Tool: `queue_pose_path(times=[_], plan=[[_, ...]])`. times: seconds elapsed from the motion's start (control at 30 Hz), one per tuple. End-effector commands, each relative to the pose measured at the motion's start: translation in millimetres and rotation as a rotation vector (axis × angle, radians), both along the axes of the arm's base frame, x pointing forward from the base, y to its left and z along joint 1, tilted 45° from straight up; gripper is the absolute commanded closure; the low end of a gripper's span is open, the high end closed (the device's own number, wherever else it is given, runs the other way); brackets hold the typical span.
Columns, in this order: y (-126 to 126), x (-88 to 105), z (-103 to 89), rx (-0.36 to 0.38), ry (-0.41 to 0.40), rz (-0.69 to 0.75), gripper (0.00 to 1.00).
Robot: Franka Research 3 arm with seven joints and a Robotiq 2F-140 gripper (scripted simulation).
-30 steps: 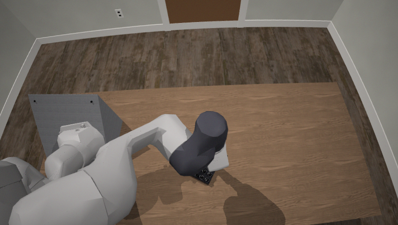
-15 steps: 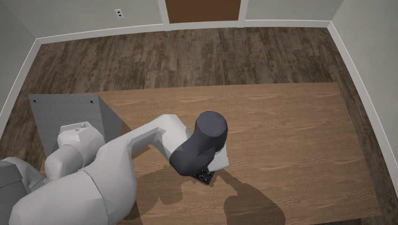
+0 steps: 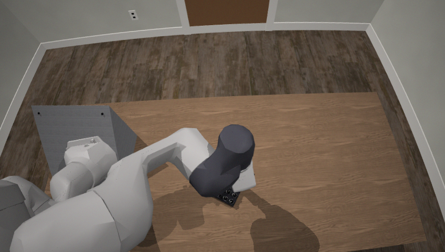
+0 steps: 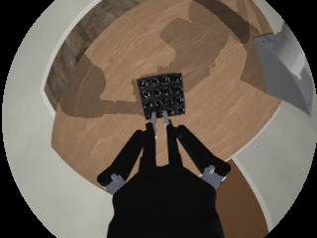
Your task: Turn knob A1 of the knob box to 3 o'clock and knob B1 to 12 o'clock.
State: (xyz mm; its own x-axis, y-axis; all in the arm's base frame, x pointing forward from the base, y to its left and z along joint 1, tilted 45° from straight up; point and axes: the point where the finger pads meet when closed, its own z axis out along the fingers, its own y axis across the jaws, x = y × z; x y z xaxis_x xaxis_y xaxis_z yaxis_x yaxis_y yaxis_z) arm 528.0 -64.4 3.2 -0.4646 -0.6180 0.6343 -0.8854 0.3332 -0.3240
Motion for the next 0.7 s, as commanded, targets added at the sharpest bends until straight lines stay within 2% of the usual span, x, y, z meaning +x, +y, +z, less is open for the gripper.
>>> queue_pose_path(times=[0.0,0.67], plan=[[-1.1,0.8,-0.2,0.000,-0.002,-0.001,0.88],[-8.8,0.6,-7.8,0.000,-0.002,-0.001,0.88]])
